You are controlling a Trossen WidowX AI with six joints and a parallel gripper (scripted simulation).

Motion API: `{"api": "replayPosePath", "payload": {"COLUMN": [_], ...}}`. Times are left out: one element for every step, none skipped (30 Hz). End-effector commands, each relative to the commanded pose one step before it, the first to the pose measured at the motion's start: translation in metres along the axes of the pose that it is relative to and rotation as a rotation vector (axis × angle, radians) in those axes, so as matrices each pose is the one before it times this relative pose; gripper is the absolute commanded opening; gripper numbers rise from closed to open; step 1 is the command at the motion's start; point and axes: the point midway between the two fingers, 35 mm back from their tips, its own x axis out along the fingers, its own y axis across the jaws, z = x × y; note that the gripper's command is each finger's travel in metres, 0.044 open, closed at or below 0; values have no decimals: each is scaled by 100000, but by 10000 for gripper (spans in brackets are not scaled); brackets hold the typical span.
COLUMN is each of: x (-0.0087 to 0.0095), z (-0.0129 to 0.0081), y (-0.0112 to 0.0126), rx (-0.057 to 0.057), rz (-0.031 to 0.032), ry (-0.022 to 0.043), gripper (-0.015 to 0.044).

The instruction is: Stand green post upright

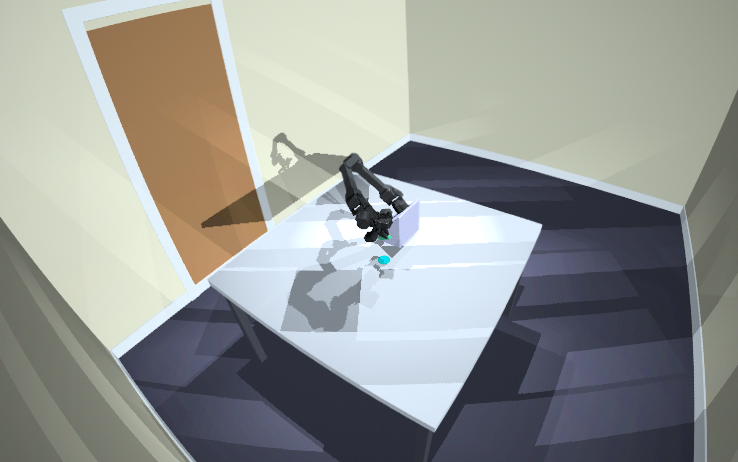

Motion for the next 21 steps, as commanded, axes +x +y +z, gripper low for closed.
{"api": "replayPosePath", "payload": {"x": [70, 13, 12, 11, 11, 10, 11, 10, 10, 9, 8, 8, 7, 6, 6, 5, 4, 4, 3, 2, 2], "z": [-22, -8, -8, -8, -8, -8, -7, -6, -6, -6, -6, -6, -6, -6, -6, -6, -5, -5, -5, -5, -5], "y": [50, 11, 11, 10, 10, 10, 10, 9, 9, 9, 8, 8, 8, 7, 7, 7, 7, 6, 6, 6, 5], "rx": [-606, -92, -92, -92, -93, -93, -105, -106, -106, -107, -107, -108, -108, -108, -109, -109, -110, -110, -110, -111, -111], "rz": [1011, 210, 204, 198, 192, 186, 182, 176, 170, 165, 159, 153, 147, 141, 135, 129, 123, 117, 111, 105, 99], "ry": [-3761, -709, -711, -712, -713, -715, -712, -712, -714, -715, -716, -717, -718, -718, -719, -720, -721, -722, -723, -723, -724], "gripper": [23, 23, 23, 23, 23, 23, 23, 23, 23, 23, 23, 23, 23, 23, 23, 23, 23, 23, 23, 23, 23]}}
